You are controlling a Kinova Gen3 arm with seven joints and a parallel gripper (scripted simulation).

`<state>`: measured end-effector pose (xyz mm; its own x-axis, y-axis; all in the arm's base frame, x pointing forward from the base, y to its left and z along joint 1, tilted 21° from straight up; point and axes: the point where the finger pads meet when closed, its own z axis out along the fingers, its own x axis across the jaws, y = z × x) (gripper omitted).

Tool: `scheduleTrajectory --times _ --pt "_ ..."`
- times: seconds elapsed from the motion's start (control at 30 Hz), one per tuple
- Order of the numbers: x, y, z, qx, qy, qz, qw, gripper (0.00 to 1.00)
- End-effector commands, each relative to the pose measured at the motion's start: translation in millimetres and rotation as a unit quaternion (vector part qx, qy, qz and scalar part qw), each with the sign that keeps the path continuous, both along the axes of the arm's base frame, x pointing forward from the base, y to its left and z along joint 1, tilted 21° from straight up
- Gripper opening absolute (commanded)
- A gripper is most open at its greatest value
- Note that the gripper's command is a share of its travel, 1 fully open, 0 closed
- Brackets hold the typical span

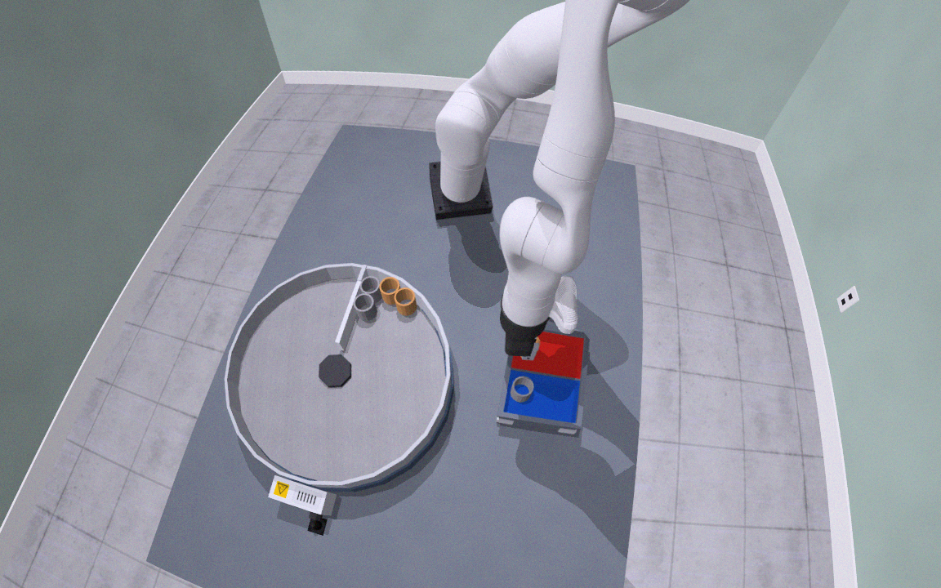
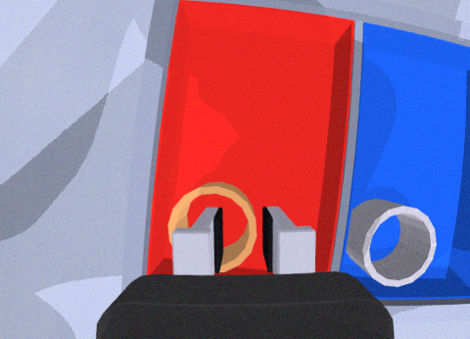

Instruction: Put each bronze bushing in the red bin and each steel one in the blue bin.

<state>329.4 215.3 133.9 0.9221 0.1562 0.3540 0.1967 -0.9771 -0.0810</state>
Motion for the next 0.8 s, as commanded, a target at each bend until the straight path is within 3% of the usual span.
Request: scheduleTrajectory --times 0.0,0.77 --pt "-0.8 2.0 1.8 0.001 -0.001 0.002 1.000 0.47" --pt "-2.9 1.1 7.4 0.001 -0.001 0.002 1.000 0.47"
